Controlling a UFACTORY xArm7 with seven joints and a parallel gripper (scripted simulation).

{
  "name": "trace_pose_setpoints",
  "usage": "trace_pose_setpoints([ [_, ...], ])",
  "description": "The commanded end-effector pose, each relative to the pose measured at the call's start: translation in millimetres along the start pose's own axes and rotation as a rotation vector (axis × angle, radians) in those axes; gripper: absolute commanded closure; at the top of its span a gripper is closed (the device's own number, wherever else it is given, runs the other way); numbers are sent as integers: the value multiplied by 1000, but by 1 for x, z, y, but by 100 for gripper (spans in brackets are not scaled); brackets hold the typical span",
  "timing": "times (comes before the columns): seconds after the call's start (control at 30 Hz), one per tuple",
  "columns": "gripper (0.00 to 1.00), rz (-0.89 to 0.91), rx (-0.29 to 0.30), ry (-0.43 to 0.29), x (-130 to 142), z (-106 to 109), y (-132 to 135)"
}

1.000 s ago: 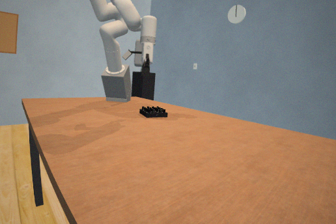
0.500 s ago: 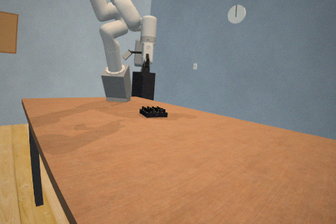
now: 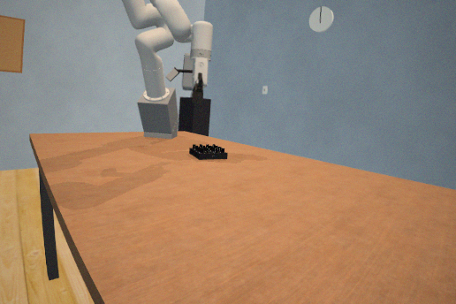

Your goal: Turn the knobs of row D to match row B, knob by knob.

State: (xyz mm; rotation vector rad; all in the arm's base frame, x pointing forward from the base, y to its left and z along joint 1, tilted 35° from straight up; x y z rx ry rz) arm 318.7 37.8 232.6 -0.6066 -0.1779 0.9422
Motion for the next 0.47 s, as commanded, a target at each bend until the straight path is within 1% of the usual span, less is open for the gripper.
trace_pose_setpoints([
  [0.0,0,0,-2,-2,1,1,-1],
  [0.43,0,0,-2,-2,1,1,-1],
])
Point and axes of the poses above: the point where the finger pads meet when closed, its own z axis back along the fingers, its own y axis across the jaws, x = y × z, the point moved 10 cm from there along z, back along the fingers, and after that the axes turned 3 degrees about -z, right-handed, at the moved point
